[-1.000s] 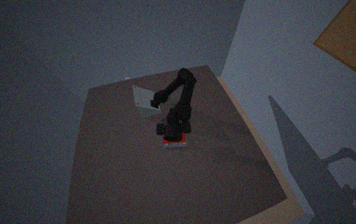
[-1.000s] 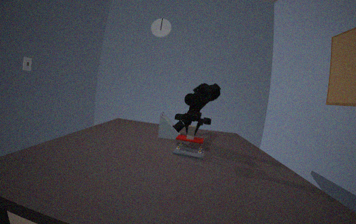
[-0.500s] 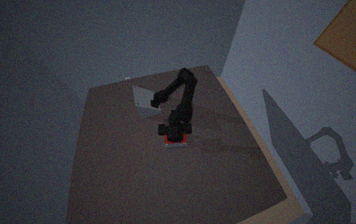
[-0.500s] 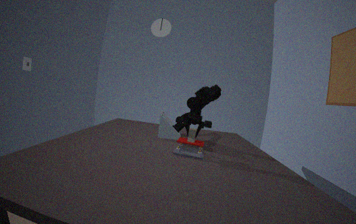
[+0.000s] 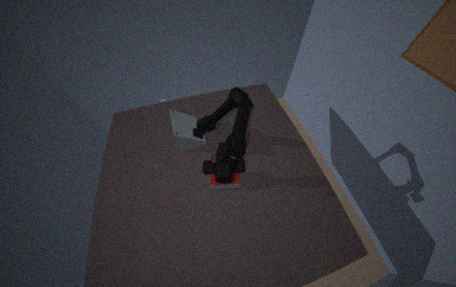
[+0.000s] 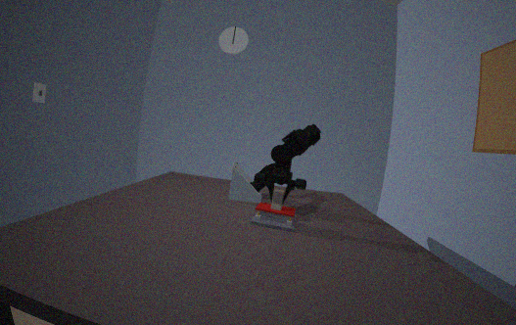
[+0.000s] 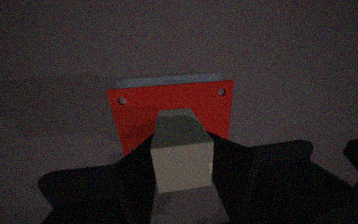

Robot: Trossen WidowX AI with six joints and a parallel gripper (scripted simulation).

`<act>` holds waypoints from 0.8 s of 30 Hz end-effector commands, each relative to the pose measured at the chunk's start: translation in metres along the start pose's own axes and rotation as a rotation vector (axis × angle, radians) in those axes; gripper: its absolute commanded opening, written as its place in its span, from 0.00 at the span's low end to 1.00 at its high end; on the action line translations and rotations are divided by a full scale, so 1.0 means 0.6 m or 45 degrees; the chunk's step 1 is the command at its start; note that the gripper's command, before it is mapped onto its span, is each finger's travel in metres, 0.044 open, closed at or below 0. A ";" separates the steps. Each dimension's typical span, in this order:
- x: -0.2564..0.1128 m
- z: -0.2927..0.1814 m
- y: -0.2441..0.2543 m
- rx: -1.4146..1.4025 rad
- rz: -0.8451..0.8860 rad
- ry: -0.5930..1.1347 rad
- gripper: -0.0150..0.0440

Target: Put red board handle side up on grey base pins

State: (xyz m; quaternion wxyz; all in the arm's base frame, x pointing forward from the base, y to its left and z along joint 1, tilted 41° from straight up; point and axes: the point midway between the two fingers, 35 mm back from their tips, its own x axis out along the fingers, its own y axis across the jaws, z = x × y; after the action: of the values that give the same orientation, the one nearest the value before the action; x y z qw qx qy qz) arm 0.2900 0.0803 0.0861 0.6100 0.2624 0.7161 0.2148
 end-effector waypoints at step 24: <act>0.012 -0.001 0.002 0.005 0.000 0.000 0.25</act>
State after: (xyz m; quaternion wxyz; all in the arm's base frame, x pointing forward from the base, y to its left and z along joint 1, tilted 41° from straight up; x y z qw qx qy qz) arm 0.2894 0.0834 0.0822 0.6104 0.2619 0.7161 0.2144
